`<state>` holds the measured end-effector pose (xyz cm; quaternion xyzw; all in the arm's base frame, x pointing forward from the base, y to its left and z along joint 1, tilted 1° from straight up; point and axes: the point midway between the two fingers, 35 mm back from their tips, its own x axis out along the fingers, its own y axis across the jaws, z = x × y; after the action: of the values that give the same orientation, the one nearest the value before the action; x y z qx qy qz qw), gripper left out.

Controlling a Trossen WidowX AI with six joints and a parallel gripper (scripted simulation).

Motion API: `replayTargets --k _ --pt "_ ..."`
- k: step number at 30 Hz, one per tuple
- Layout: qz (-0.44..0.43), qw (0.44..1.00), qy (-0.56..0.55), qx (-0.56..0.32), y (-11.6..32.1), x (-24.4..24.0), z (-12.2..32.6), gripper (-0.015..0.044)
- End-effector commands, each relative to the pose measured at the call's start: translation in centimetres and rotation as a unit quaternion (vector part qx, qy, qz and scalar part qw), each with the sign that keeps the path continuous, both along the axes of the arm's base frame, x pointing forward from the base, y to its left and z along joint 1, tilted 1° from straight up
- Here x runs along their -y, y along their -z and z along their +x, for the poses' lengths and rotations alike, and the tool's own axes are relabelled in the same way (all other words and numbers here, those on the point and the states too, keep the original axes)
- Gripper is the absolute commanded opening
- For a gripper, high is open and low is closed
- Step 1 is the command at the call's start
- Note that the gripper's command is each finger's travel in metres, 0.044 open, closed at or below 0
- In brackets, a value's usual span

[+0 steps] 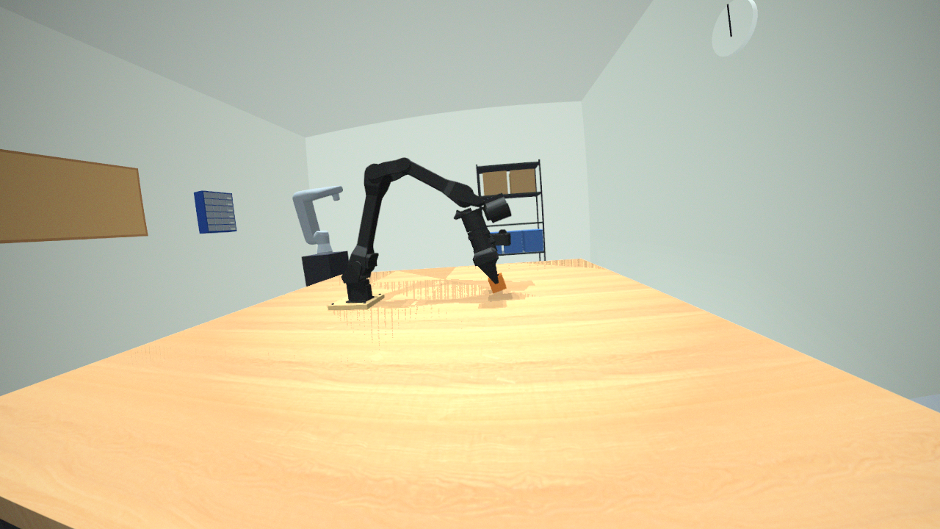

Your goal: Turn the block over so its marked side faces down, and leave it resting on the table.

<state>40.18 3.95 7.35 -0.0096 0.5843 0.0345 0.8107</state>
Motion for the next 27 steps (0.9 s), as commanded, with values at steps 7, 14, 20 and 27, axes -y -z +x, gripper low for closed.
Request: replayTargets --k 7,14,20,27 --pt "0.003 0.998 0.003 0.068 0.0 0.1 -0.3 0.0000" --pt "0.006 0.994 0.004 0.111 -0.1 0.1 -0.7 0.0000" --pt "0.007 0.991 0.005 0.132 0.5 0.1 -0.3 0.0000" --pt "0.010 0.982 0.005 0.188 1.8 0.0 0.4 0.0000"
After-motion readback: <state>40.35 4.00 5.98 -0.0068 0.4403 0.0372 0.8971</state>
